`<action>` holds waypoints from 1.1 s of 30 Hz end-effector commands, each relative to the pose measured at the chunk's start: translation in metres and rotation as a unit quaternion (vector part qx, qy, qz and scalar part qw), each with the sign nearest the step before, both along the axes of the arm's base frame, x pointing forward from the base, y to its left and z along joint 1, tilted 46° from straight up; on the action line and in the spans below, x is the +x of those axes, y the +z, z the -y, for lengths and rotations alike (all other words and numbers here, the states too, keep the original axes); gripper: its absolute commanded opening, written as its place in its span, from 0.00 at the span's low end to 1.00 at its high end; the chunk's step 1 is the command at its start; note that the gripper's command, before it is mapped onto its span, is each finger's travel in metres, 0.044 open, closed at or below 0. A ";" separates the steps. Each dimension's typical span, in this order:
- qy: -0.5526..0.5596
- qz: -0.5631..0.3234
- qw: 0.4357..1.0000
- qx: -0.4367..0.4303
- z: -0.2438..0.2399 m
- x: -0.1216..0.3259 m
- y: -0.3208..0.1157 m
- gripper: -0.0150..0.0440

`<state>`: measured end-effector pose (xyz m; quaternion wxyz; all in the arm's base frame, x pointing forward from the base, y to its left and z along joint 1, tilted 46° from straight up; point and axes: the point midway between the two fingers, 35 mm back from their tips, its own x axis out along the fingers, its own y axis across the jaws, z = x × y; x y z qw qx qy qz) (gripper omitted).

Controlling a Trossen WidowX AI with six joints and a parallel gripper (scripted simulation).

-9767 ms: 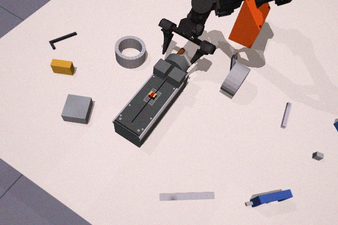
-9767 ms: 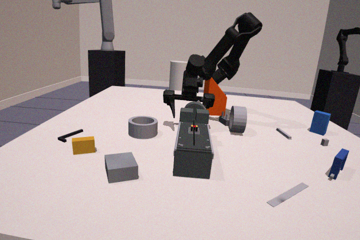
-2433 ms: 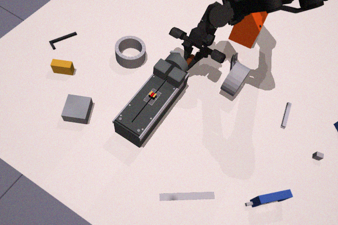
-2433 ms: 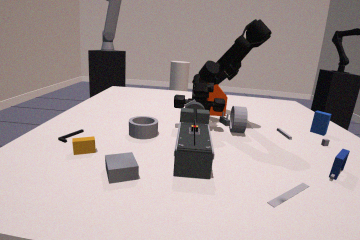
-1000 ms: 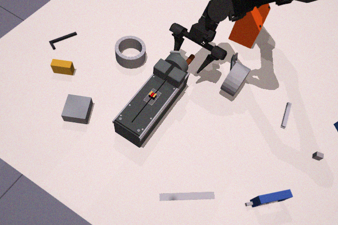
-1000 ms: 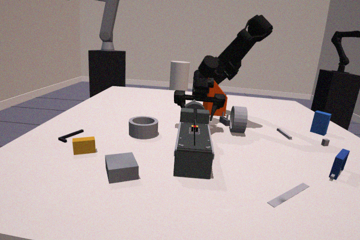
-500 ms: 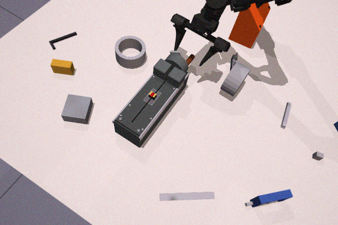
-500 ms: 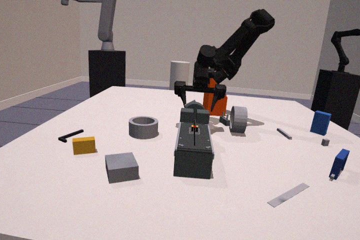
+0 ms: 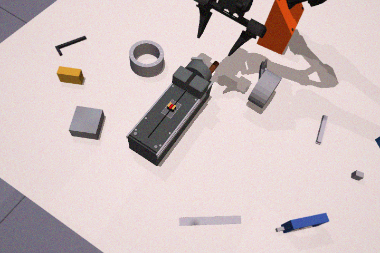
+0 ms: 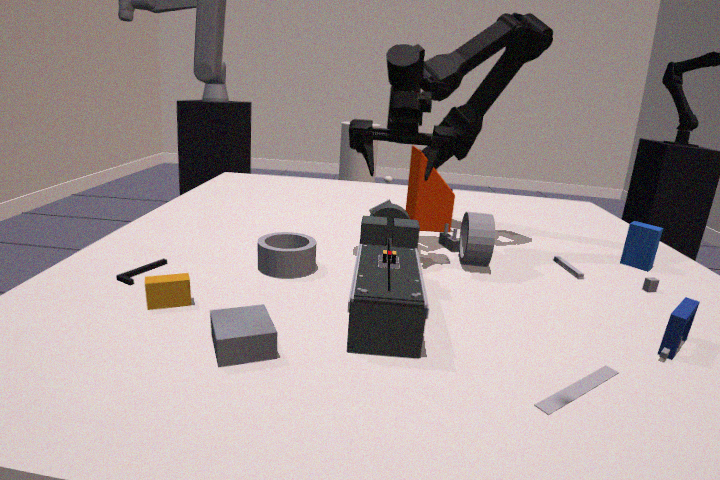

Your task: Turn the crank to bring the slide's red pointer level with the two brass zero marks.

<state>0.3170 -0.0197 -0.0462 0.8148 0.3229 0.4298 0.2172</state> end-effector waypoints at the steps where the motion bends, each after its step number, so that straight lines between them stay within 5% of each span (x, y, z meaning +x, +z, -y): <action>1: -0.001 0.011 1.000 -0.001 0.017 0.004 0.024 1.00; 33: -0.007 -0.057 0.998 -0.023 0.000 0.134 0.004 1.00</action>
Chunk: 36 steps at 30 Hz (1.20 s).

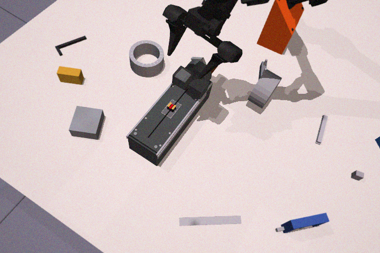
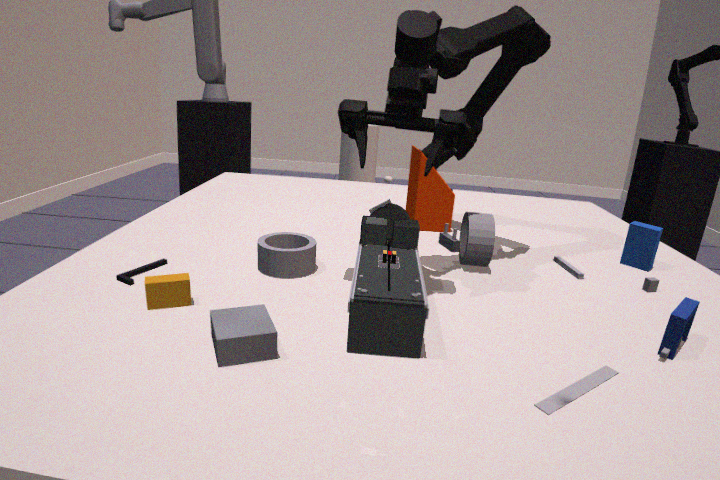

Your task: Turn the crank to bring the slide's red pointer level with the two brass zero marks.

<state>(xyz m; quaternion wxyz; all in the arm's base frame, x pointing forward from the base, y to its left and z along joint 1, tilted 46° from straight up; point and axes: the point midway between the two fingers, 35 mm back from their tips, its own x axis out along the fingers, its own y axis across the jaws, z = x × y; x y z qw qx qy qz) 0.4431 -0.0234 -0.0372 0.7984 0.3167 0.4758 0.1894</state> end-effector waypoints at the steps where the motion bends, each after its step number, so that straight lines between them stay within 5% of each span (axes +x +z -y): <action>1: -0.005 -0.005 1.000 -0.001 -0.009 0.007 -0.011 1.00; 7: -0.005 -0.005 1.000 0.000 -0.043 -0.003 -0.044 1.00; 27: -0.005 -0.005 1.000 0.000 -0.044 -0.004 -0.045 1.00; 36: -0.002 -0.003 1.000 0.000 -0.002 0.008 -0.001 1.00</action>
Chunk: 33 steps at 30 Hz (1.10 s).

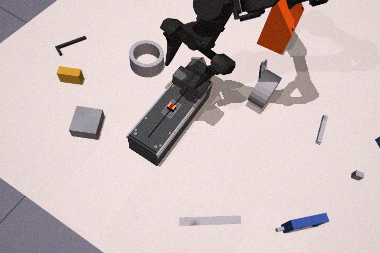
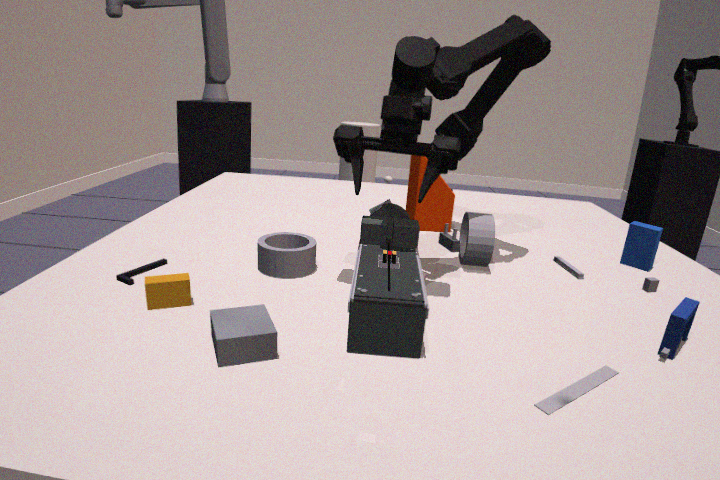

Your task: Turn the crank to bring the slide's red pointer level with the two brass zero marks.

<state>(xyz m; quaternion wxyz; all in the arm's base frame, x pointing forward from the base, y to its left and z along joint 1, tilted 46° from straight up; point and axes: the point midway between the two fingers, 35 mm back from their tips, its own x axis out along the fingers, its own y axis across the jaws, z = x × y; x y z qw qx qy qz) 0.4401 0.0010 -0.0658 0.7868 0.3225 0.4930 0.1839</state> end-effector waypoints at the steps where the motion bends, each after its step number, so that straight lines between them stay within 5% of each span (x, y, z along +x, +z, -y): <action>1: -0.002 0.019 1.000 -0.003 0.024 0.011 0.029 1.00; 33: 0.001 0.093 0.995 0.020 0.038 -0.119 0.045 1.00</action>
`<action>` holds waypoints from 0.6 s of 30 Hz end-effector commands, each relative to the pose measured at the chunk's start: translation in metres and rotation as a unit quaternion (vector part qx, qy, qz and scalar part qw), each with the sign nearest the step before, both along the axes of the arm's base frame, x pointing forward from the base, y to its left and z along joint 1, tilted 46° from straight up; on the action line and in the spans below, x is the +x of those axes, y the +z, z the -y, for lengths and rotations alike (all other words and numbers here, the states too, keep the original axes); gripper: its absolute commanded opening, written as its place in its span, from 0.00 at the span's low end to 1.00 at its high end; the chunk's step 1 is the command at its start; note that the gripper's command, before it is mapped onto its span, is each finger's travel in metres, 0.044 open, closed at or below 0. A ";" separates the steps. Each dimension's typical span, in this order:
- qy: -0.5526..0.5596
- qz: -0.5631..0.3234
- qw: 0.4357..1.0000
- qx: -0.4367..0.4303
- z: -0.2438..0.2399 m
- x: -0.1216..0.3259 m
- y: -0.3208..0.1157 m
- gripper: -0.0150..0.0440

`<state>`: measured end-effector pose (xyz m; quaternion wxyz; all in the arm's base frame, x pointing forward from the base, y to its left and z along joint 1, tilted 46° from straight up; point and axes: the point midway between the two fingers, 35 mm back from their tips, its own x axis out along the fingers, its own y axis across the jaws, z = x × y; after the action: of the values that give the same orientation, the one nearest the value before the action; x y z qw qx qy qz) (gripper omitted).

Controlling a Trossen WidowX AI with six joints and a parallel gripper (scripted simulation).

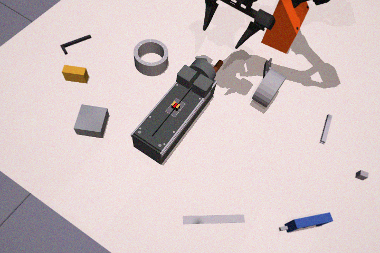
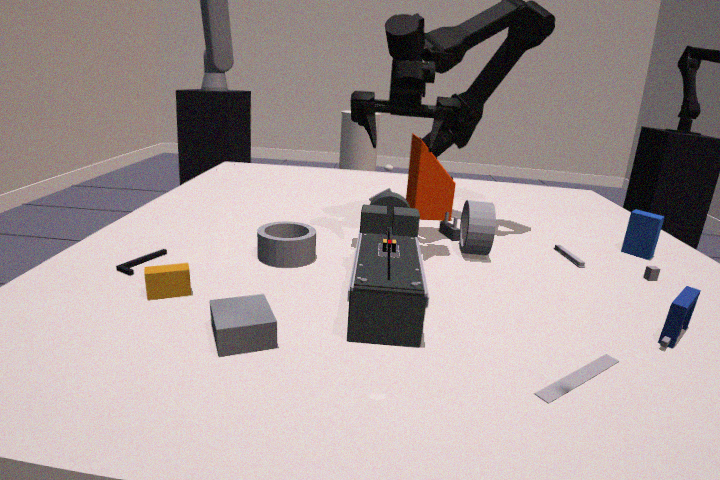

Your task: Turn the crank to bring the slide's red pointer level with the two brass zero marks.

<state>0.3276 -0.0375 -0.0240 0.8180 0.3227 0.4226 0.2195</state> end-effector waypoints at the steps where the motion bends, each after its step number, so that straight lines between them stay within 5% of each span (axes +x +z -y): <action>1: 0.001 0.011 1.000 -0.001 -0.001 -0.007 0.002 1.00; 18: 0.003 0.009 1.000 -0.002 -0.042 -0.013 -0.045 1.00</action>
<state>0.3199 -0.0056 -0.0586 0.8247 0.3136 0.4125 0.2267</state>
